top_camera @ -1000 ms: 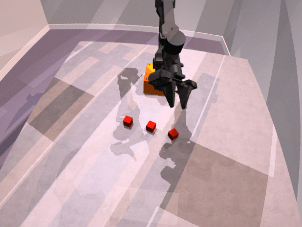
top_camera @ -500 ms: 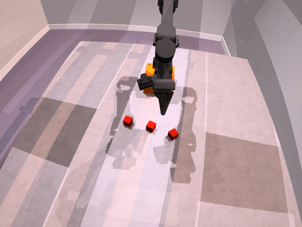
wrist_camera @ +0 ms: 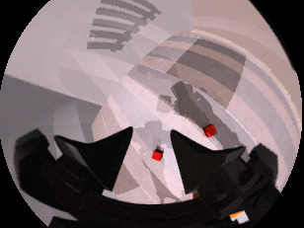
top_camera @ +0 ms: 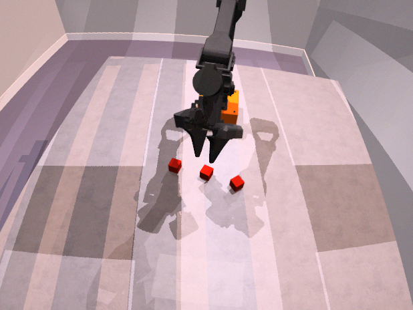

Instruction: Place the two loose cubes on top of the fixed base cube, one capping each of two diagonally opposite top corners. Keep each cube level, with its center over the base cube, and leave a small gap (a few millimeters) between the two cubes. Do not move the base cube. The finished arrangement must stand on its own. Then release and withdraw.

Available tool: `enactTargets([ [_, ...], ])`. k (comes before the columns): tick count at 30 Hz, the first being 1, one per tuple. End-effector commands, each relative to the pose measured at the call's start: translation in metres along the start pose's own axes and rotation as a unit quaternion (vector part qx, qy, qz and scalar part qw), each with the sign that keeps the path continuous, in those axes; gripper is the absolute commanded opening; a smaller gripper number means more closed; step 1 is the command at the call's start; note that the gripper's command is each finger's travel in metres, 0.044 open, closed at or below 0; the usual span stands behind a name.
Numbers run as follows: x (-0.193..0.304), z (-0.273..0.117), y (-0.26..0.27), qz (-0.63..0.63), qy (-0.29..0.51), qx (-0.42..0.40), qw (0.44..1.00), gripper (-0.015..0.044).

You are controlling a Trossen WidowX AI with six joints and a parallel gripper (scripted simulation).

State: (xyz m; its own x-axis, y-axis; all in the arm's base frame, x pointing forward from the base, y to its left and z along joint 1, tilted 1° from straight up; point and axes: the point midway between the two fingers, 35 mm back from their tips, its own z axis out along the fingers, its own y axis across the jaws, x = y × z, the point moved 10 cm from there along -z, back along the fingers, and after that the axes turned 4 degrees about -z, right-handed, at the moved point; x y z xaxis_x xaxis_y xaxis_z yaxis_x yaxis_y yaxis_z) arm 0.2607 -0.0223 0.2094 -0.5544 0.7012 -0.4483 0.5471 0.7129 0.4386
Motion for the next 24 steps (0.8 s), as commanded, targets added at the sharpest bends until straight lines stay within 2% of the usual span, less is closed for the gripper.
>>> enactTargets([
  [1,-0.007,0.003,-0.006,-0.089,0.012,0.026,0.996,0.0265],
  [12,-0.02,0.012,-0.027,-0.343,0.085,0.071,0.933,0.0265],
  [24,-0.033,0.019,-0.051,-0.581,0.188,0.061,0.789,0.0265],
])
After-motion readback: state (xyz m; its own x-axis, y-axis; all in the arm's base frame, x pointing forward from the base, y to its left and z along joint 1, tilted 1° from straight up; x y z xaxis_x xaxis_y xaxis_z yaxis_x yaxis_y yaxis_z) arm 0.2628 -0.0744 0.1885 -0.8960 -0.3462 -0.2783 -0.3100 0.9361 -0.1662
